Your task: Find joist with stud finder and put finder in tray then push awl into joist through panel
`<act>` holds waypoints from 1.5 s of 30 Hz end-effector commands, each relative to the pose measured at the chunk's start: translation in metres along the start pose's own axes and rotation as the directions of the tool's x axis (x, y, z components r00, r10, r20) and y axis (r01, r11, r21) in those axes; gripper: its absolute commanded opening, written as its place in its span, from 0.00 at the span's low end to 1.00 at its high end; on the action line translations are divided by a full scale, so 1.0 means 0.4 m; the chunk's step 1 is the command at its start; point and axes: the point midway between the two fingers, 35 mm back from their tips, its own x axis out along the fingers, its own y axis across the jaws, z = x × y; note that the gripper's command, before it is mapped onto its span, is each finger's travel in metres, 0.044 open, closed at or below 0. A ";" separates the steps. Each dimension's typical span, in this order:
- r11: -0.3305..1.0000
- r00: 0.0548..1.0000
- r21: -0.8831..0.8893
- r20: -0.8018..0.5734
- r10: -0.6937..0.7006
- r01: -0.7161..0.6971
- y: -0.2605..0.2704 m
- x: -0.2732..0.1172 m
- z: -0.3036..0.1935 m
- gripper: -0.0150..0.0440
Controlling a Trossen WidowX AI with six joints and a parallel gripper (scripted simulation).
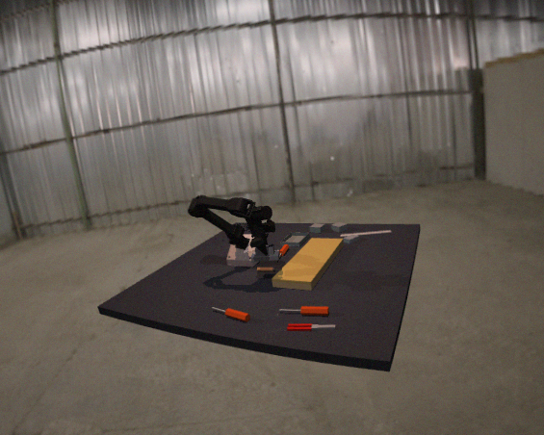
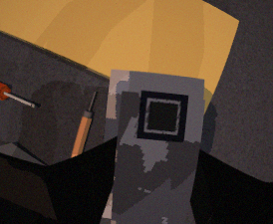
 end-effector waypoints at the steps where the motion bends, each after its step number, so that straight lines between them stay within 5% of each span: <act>1: 0.998 1.000 0.053 0.012 -0.022 0.021 -0.028 -0.005 0.043 0.25; 25: 0.939 0.995 0.332 0.009 -0.102 0.093 -0.112 0.049 0.292 0.25; 45: 0.938 0.995 0.334 0.009 -0.101 0.093 -0.114 0.114 0.281 0.25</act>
